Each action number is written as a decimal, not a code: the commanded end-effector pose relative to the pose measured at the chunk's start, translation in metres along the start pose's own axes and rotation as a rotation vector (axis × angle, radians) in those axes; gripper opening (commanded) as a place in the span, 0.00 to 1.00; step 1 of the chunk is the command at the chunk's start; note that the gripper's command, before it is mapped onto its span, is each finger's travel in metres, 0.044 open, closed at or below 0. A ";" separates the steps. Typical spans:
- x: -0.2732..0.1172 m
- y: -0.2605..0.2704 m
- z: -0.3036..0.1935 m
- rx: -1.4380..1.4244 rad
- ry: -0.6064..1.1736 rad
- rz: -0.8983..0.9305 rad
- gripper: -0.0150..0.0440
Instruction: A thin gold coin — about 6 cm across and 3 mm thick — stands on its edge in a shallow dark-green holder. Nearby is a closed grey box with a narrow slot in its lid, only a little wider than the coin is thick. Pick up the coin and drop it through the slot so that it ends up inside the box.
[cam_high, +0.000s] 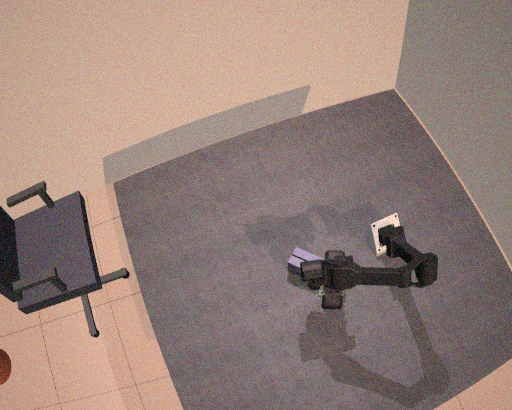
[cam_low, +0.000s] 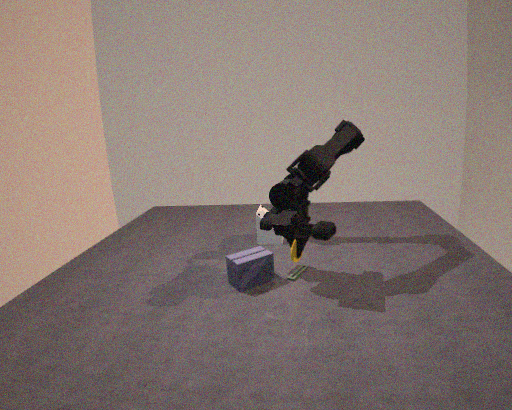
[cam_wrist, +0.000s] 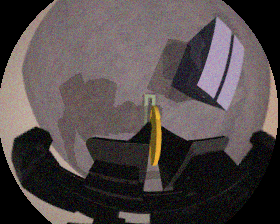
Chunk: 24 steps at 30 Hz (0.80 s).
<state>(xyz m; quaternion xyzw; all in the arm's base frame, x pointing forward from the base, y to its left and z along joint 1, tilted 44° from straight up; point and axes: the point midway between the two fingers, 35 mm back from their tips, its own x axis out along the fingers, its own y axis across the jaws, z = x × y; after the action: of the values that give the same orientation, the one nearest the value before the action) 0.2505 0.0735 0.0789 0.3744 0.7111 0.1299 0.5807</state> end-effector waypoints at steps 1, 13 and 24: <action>-0.010 0.000 0.001 -0.005 -0.002 -0.005 0.25; -0.041 -0.001 -0.001 -0.004 0.000 -0.004 0.25; -0.057 -0.001 -0.005 0.044 0.002 -0.001 0.25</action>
<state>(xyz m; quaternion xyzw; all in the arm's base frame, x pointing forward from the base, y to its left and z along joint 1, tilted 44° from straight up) 0.2494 0.0359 0.1201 0.3780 0.7110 0.1281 0.5789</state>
